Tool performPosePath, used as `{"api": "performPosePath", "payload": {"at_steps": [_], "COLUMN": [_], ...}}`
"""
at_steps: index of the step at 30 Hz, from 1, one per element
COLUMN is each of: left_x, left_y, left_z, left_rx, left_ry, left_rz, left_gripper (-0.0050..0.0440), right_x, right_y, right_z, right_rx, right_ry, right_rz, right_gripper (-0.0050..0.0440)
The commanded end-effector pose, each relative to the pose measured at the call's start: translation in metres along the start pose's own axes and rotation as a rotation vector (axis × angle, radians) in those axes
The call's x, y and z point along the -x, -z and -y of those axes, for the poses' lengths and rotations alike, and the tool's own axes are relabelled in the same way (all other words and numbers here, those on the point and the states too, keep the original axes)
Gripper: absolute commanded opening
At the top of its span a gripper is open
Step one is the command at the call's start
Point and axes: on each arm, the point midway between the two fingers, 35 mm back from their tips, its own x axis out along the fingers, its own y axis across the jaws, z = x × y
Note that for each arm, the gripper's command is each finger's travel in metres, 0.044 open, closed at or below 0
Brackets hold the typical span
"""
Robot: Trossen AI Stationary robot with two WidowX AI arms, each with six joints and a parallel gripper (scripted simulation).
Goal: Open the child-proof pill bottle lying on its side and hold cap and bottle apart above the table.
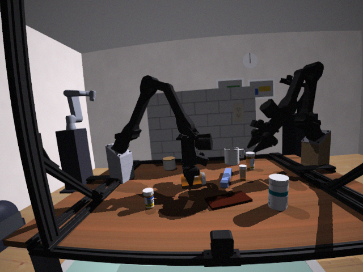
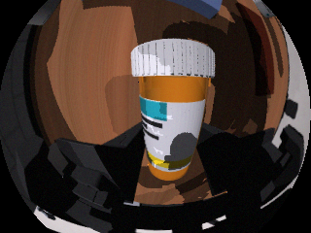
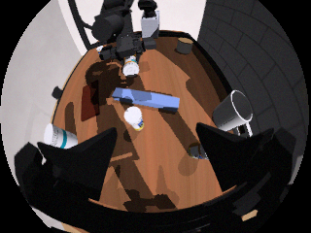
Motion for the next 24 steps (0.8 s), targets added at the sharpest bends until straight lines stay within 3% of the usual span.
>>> {"api": "performPosePath", "payload": {"at_steps": [1, 20, 24], "left_x": [-0.0008, -0.0008, 0.0081], "left_y": [0.0006, 0.0006, -0.0010], "left_z": [0.0002, 0.0002, 0.0008], "left_rx": [0.000, 0.000, 0.000], "left_ry": [0.001, 0.001, 0.001], "left_rz": [-0.001, -0.001, -0.001], "left_gripper": [0.0192, 0.0179, 0.0083], "right_x": [0.0000, 0.0000, 0.0000], "right_y": [0.0001, 0.0001, 0.0001], "right_z": [0.0000, 0.0000, 0.0000], "right_rx": [0.000, 0.000, 0.000], "right_ry": [0.000, 0.000, 0.000], "right_rz": [0.000, 0.000, 0.000], "right_gripper": [0.0440, 0.0440, 0.0440]}}
